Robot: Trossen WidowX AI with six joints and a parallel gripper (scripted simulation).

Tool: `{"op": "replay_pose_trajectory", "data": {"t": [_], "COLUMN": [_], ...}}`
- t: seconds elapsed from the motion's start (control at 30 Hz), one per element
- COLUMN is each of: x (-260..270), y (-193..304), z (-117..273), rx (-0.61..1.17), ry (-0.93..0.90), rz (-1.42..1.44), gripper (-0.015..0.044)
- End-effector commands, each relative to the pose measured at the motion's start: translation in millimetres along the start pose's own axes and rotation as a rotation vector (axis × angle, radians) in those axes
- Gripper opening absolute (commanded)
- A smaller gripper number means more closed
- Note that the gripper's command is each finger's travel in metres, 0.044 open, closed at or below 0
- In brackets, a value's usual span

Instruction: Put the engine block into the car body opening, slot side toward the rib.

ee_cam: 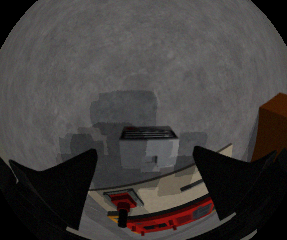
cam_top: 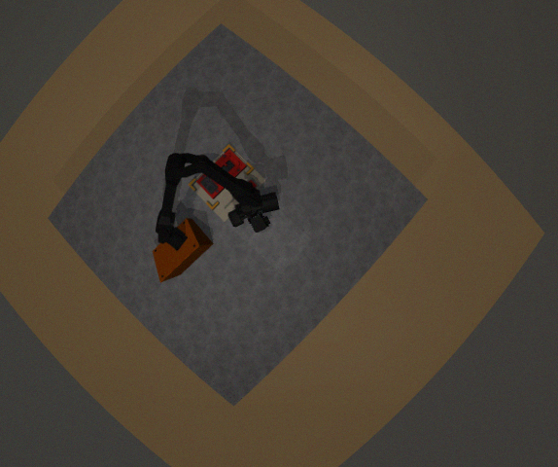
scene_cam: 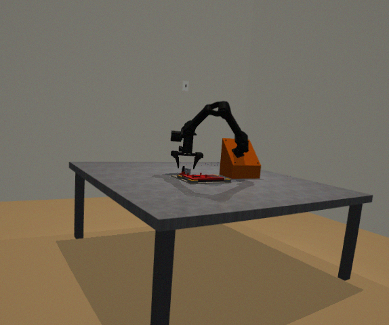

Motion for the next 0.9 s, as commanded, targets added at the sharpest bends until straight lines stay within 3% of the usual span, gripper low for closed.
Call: {"op": "replay_pose_trajectory", "data": {"t": [0.0,0.33,0.6,0.87], "x": [-2,-3,-3,-3], "y": [0,0,0,0], "z": [-7,-20,-20,-20], "rx": [0.004,0.006,0.006,0.006], "ry": [0.003,0.004,0.004,0.004], "rz": [-0.007,-0.007,-0.007,-0.007], "gripper": [0.0440,0.0440,0.0230,0.0157]}}
Point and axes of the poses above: the point midway between the two fingers, 35 mm back from their tips, its own z axis back along the fingers, its own x axis across the jaws, y = z × x, the point moved 7 cm from there along z, back along the fingers, and after that the axes turned 3 degrees about -z, right-handed, at the moved point
